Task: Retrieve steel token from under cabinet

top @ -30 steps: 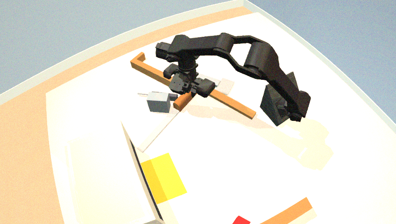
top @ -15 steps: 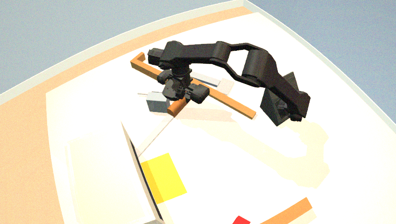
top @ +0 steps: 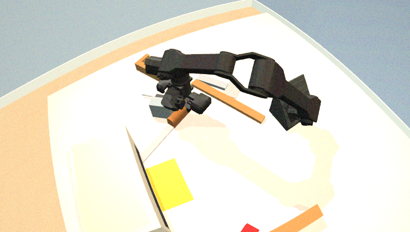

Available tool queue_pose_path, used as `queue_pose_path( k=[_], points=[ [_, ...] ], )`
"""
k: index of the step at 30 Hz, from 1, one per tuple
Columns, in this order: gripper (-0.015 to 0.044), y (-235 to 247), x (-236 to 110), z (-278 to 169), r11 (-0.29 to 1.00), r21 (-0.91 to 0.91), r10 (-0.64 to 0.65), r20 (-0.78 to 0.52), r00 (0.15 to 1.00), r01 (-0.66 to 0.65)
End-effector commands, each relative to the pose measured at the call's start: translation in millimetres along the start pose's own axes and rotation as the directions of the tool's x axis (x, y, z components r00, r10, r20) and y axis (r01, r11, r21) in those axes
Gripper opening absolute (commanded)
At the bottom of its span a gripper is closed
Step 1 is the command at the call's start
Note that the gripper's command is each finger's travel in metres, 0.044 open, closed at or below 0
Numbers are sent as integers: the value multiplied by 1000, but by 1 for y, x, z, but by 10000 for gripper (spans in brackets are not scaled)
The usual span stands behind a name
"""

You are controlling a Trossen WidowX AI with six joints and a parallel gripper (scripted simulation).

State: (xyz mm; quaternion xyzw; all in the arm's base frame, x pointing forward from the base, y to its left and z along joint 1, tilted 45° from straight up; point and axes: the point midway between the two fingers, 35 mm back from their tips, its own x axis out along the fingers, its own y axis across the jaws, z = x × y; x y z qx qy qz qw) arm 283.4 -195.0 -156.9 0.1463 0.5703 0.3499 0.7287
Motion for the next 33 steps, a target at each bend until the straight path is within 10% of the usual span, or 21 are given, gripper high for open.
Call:
queue_pose_path(
  k=[1, 33],
  points=[
    [0, 0, 0, 8, 1000, -3, -1, 2, 1000, 1],
    [0, -1, 0, 59, 1000, -4, 0, 4, 1000, 0]
  ],
)
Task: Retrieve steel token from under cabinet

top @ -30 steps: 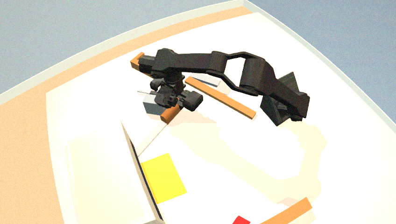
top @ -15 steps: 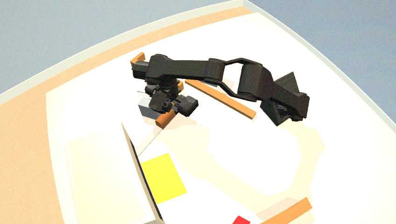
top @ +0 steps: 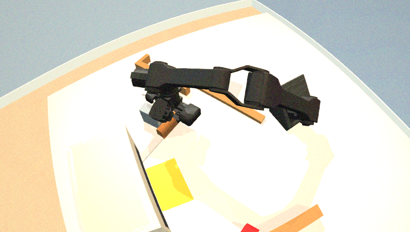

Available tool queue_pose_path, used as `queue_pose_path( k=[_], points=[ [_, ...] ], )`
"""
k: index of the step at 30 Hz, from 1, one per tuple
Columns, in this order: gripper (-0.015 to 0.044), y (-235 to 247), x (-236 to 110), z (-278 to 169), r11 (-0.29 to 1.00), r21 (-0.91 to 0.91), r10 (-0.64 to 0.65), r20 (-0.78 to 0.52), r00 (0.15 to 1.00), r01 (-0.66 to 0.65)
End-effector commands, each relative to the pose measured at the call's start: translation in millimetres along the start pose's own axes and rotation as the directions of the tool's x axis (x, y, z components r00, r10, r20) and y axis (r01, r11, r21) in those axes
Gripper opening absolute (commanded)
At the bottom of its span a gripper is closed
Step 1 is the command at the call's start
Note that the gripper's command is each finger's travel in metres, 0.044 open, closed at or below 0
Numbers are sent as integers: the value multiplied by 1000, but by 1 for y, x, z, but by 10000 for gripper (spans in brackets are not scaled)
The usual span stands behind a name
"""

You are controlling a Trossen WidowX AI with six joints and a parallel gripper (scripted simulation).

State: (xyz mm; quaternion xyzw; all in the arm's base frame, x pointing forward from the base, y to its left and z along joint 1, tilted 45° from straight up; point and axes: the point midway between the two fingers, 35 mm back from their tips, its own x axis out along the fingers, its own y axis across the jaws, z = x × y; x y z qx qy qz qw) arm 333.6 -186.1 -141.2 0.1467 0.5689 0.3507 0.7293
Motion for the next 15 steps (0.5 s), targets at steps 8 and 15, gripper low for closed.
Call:
queue_pose_path(
  k=[8, 15],
  points=[
    [0, 0, 0, 16, 1000, -3, -1, 2, 1000, 1],
    [0, 0, 0, 25, 1000, -4, 0, 2, 1000, 0]
  ],
)
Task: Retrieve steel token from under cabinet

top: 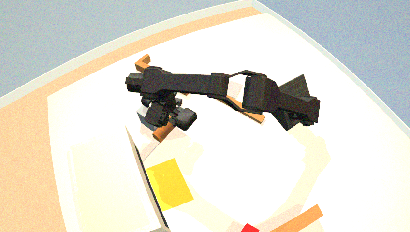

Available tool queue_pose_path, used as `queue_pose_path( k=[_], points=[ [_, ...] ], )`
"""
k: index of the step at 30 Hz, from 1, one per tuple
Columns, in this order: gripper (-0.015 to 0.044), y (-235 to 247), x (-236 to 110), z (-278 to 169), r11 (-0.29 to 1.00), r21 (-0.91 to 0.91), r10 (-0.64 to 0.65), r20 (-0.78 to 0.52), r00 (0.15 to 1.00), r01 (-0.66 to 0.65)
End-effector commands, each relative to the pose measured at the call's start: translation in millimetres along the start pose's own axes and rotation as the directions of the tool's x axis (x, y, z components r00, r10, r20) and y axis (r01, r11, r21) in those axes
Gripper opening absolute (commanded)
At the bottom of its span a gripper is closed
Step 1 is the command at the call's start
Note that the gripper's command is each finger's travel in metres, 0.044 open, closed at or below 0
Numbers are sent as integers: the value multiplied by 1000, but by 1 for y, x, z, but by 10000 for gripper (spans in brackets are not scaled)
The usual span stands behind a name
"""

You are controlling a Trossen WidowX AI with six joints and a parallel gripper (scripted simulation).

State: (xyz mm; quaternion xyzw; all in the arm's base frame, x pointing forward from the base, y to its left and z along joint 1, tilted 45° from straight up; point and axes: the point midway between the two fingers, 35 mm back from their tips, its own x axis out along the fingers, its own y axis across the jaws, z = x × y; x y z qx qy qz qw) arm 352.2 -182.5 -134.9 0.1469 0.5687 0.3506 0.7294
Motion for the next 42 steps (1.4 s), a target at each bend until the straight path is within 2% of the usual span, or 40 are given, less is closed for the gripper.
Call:
queue_pose_path(
  k=[1, 42],
  points=[
    [0, 1, 0, 6, 1000, -4, 0, 2, 1000, 0],
    [0, 35, 2, 7, 1000, -3, 2, 2, 1000, -2]
  ],
)
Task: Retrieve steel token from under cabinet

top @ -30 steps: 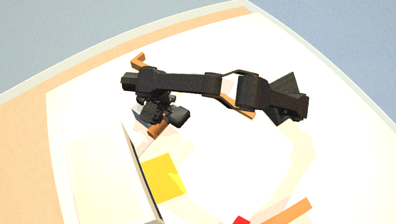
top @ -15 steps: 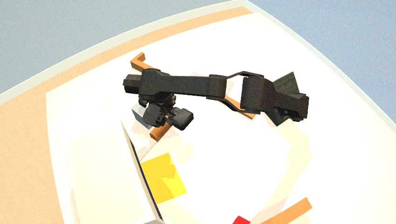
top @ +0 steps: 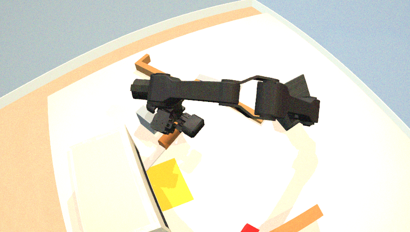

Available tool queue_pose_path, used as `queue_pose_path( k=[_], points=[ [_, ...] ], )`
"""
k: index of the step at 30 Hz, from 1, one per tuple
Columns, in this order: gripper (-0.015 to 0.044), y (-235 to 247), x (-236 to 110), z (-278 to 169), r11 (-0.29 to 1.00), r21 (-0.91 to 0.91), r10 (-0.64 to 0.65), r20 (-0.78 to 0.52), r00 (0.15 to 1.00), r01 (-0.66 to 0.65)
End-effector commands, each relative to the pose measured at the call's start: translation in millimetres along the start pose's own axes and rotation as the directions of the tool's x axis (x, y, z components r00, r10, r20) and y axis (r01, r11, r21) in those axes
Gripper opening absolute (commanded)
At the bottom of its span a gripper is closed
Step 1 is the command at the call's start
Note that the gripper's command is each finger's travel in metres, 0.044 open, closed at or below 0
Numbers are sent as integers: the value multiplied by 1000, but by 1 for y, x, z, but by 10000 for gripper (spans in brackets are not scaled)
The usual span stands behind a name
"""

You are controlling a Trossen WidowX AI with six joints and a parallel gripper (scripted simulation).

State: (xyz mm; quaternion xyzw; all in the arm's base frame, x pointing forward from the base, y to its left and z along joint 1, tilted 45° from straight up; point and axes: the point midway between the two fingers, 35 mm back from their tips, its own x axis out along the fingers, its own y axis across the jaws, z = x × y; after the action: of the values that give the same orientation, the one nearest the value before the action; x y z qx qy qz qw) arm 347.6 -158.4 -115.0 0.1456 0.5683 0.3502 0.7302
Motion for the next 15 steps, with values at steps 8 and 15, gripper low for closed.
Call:
queue_pose_path(
  k=[8, 15],
  points=[
    [0, 11, 1, 0, 1000, -1, 5, 1, 1000, -5],
    [0, 18, 1, 0, 1000, 0, 6, 1, 1000, -6]
  ],
)
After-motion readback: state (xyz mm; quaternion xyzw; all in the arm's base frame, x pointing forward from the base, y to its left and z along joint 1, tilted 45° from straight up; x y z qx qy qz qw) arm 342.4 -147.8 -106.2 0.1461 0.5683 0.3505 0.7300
